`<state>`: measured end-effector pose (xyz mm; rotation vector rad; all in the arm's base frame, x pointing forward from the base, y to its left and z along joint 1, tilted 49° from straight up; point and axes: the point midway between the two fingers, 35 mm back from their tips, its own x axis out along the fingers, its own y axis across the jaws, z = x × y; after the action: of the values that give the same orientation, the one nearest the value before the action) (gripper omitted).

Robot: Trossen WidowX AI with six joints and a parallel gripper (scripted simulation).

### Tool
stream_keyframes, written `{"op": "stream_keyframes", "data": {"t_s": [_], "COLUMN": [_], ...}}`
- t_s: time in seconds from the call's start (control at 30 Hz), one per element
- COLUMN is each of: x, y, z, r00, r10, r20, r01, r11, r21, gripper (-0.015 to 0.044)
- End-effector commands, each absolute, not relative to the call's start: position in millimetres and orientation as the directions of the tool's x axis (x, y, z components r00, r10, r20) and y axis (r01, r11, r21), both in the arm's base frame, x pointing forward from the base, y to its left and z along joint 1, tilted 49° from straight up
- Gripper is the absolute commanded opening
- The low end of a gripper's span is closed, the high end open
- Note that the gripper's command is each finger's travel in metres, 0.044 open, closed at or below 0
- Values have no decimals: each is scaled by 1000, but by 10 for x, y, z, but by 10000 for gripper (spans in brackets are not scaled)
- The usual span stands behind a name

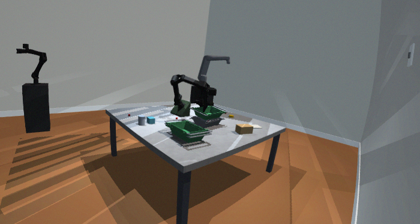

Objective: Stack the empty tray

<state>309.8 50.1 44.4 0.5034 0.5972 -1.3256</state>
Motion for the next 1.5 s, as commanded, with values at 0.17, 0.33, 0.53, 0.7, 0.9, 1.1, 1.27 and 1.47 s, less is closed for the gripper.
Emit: {"op": "stream_keyframes", "data": {"t_s": [0.17,0.33,0.53,0.7,0.9,1.1,1.27,1.47], "x": [3007,3006,3006,3006,3006,3006,3006,3006], "y": [391,389,389,389,389,389,389,389], "z": [332,330,330,330,330,330,330,330], "r00": [99,99,99,99,99,99,99,99], "r10": [-743,-743,-743,-743,-743,-743,-743,-743], "r20": [-662,-662,-662,-662,-662,-662,-662,-662], "r01": [985,985,985,985,985,985,985,985], "r11": [168,168,168,168,168,168,168,168], "r21": [-41,-41,-41,-41,-41,-41,-41,-41], "gripper": [0,0,0,0,0,0,0,0]}}
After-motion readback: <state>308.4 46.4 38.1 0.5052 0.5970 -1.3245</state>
